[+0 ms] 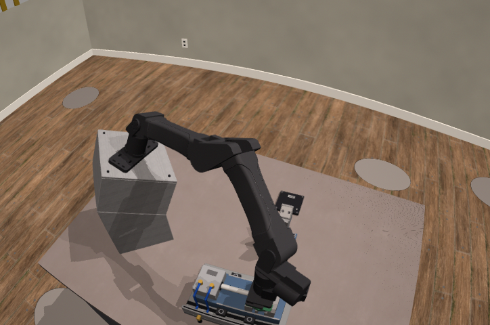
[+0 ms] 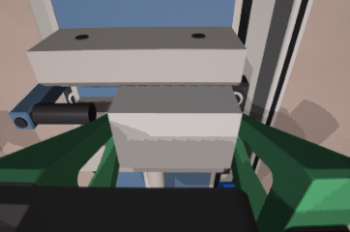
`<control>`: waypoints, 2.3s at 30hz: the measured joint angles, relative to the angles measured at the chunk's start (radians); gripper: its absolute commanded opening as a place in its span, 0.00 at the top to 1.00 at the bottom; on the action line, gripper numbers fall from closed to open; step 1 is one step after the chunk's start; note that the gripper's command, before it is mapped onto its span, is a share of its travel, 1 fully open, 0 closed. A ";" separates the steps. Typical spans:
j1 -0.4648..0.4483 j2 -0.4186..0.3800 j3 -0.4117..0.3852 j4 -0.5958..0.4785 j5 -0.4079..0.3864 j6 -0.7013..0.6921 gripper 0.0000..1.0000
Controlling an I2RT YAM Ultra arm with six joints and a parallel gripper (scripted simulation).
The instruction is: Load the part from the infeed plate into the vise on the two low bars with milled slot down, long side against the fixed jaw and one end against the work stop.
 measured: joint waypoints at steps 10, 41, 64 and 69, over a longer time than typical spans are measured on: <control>0.000 0.010 0.029 -0.016 0.001 -0.002 1.00; 0.000 0.017 0.042 -0.025 0.001 -0.004 1.00; 0.000 0.016 0.051 -0.023 0.001 -0.004 0.26; 0.000 0.016 0.055 -0.023 0.001 -0.004 0.26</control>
